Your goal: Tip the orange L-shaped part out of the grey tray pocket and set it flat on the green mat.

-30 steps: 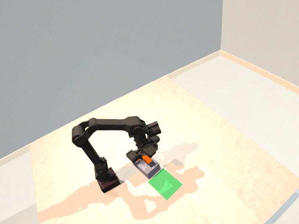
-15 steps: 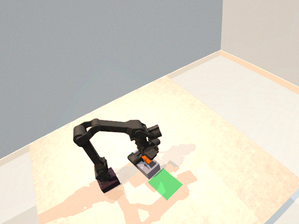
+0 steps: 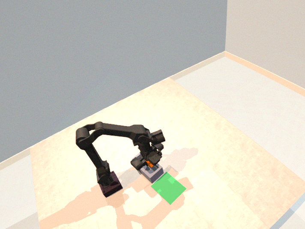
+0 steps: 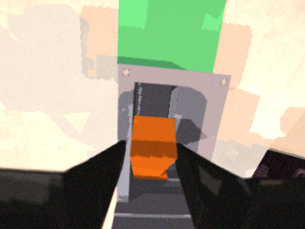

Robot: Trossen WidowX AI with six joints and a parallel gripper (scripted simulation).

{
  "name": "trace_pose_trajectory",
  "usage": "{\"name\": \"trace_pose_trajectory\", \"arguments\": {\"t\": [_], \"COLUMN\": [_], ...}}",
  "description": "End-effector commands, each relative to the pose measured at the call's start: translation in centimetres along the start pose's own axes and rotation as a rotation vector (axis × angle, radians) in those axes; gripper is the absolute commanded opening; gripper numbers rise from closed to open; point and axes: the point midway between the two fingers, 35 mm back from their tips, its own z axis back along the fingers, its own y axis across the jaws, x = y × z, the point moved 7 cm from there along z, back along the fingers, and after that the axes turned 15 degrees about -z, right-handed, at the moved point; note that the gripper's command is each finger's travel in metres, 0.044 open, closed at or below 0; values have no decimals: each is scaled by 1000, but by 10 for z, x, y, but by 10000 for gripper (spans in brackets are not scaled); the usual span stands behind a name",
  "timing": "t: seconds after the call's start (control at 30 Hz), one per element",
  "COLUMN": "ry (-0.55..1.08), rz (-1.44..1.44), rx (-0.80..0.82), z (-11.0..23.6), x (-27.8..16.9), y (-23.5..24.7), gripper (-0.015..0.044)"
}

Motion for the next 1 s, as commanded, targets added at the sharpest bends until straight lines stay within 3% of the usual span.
{"name": "trace_pose_trajectory", "arguments": {"t": [0.0, 0.3, 0.4, 0.97], "ry": [0, 0, 0, 0], "rz": [0, 0, 0, -5], "rx": [1, 1, 1, -4], "z": [0, 0, 0, 17], "x": [0, 0, 0, 0], "y": [0, 0, 0, 1], "gripper": [142, 82, 3, 0]}}
